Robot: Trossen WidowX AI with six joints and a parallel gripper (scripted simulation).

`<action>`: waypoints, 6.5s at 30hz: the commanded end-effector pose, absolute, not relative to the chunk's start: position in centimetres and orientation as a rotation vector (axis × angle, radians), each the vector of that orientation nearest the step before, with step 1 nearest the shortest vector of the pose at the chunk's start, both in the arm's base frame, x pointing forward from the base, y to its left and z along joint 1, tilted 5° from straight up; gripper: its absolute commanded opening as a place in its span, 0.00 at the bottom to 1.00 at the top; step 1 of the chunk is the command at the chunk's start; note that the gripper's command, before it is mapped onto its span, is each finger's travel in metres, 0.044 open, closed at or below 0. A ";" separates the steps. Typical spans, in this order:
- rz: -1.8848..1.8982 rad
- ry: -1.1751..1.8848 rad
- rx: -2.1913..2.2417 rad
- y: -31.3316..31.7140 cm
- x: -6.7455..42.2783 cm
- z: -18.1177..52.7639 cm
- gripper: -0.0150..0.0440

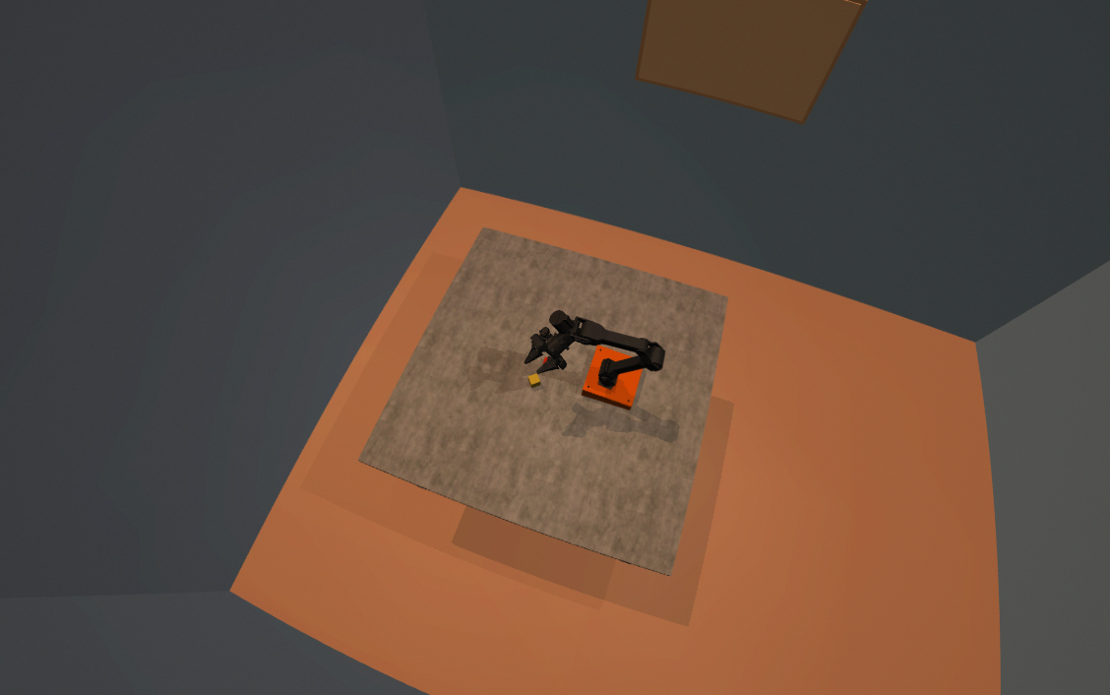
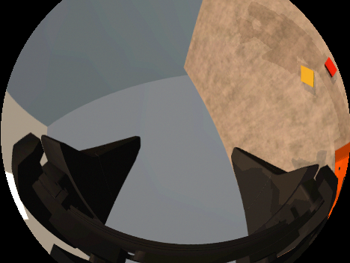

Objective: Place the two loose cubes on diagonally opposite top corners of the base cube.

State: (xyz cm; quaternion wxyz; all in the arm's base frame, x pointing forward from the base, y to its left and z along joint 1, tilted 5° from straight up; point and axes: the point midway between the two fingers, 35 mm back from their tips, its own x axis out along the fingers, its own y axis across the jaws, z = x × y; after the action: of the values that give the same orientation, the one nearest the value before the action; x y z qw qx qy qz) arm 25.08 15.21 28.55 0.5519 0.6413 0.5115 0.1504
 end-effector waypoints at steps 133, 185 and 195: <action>-0.740 1.498 0.771 2.6 28.2 8.1 0.43; 0.924 1.399 -0.813 11.0 29.0 5.9 0.43; 1.226 1.229 -1.107 12.7 28.8 5.4 0.43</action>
State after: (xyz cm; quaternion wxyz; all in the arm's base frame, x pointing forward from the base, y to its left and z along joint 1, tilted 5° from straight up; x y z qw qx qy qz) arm 28.80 12.13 5.51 0.5392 -0.4314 0.5413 0.4798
